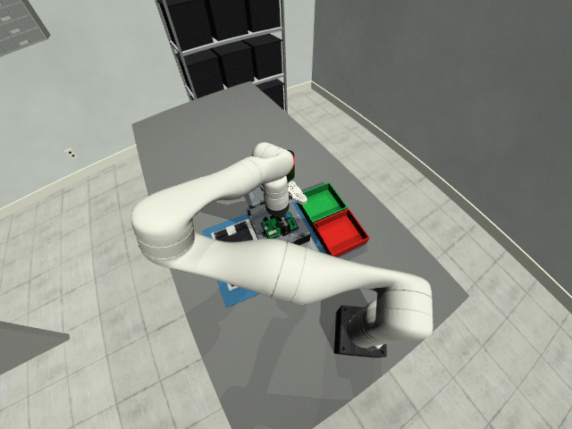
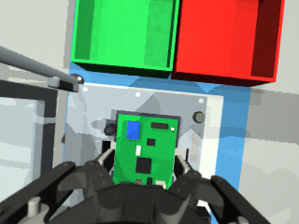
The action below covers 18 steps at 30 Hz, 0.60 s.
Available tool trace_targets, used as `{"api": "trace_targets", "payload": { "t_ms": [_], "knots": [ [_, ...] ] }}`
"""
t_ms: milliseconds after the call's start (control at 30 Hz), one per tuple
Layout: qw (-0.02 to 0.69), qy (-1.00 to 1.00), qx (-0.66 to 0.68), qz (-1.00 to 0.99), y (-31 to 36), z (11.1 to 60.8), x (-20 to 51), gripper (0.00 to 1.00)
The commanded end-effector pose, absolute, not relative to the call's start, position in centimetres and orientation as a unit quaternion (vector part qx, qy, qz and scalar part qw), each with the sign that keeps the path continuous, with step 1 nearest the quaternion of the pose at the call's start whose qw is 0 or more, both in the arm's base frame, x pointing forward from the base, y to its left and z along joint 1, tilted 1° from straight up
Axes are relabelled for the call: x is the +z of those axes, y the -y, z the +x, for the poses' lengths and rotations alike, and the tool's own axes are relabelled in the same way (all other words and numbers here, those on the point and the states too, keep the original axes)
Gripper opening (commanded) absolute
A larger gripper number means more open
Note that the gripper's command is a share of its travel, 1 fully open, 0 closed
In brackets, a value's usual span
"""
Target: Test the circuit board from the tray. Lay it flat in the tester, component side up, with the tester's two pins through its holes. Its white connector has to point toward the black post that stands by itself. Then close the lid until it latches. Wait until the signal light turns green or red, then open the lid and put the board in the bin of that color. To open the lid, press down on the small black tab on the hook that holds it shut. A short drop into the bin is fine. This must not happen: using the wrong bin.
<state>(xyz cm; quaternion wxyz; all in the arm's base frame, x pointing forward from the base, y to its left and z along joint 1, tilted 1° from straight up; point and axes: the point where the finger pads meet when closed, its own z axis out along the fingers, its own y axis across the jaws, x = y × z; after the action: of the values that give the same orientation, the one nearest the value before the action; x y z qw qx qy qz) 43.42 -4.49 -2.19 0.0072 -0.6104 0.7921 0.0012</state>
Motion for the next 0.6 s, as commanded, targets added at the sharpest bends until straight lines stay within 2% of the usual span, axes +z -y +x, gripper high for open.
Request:
{"api": "trace_targets", "payload": {
  "t_ms": [0,567],
  "knots": [
    [0.008,-0.792,0.001,-0.61,4.48,43.48,-2.04,0.87],
    [0.008,-0.792,0.001,-0.61,4.48,43.48,-1.69,0.87]
  ]
}}
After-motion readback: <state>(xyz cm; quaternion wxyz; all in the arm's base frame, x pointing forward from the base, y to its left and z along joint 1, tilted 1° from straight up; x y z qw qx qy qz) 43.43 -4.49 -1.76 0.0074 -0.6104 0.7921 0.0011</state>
